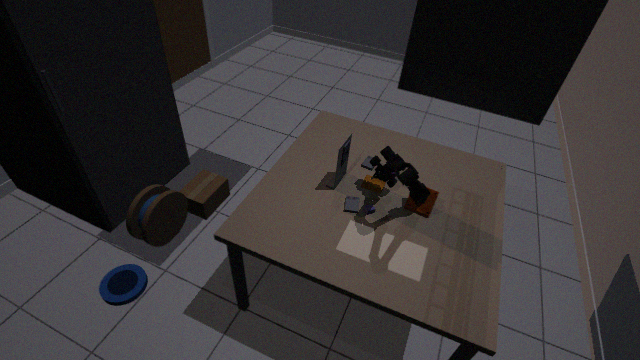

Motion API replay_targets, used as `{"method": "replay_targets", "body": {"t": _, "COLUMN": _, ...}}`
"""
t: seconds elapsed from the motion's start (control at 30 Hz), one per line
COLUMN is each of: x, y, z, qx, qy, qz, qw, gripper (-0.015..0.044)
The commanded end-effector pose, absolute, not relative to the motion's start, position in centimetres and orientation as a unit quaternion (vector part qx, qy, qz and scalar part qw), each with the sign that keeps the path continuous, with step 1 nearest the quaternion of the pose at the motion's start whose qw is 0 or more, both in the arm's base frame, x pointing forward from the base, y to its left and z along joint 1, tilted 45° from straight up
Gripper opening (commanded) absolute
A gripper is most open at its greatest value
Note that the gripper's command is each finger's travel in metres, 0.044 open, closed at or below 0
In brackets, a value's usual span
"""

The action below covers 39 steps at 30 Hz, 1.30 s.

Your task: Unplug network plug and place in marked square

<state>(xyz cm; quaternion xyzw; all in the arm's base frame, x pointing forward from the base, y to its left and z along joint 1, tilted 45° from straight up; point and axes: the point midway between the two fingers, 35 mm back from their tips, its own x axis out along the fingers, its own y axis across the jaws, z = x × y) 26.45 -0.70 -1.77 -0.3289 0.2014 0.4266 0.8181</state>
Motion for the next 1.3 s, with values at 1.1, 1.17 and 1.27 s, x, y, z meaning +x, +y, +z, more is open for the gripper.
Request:
{"method": "replay_targets", "body": {"t": 1.1, "x": 26.0, "y": 1.7, "z": -3.6, "qx": -0.325, "qy": 0.203, "qz": 0.426, "qw": 0.819, "gripper": 0.0000}}
{"method": "replay_targets", "body": {"t": 1.17, "x": 26.1, "y": 1.6, "z": -3.5, "qx": -0.326, "qy": 0.201, "qz": 0.427, "qw": 0.819, "gripper": 0.0000}}
{"method": "replay_targets", "body": {"t": 1.27, "x": 26.1, "y": 1.6, "z": -3.5, "qx": -0.326, "qy": 0.201, "qz": 0.427, "qw": 0.819, "gripper": 0.0000}}
